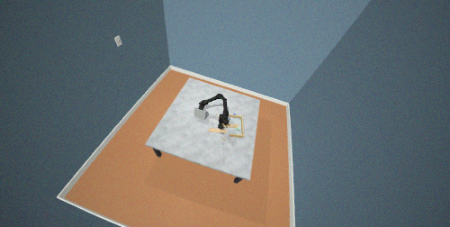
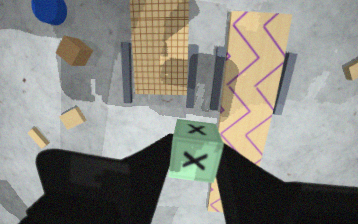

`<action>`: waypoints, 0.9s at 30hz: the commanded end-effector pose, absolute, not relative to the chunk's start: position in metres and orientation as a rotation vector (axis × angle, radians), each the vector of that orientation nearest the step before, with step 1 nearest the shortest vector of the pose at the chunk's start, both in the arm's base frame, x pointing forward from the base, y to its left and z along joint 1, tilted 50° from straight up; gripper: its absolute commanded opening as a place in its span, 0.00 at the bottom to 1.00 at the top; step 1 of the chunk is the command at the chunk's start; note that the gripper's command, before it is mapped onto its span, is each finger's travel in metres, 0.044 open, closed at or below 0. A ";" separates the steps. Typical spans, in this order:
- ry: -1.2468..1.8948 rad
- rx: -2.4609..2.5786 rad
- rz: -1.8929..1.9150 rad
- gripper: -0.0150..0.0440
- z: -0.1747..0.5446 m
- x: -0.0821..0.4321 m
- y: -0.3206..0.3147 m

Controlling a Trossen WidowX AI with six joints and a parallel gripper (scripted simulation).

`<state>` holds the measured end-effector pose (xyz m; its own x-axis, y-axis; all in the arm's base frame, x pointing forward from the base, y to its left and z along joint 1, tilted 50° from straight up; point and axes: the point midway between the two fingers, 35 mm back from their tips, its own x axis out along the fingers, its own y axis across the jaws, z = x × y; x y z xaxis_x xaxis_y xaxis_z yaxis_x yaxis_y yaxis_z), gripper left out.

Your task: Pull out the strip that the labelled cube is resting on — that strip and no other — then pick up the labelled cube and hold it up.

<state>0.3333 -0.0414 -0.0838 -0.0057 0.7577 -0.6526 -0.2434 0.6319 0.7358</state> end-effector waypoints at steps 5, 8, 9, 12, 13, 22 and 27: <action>1.361 0.474 0.840 0.25 -0.079 0.305 -0.036; 1.361 0.475 0.841 0.25 -0.077 0.295 -0.034; 1.361 0.475 0.841 0.25 -0.077 0.293 -0.033; 1.361 0.475 0.840 0.25 -0.076 0.293 -0.034; 1.361 0.475 0.840 0.25 -0.074 0.293 -0.037; 1.362 0.474 0.839 0.25 -0.053 0.293 -0.061; 1.362 0.474 0.839 0.25 -0.053 0.293 -0.061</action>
<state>0.2929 -0.0588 -0.0546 -0.0081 0.7578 -0.6524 -0.2391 0.6320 0.7371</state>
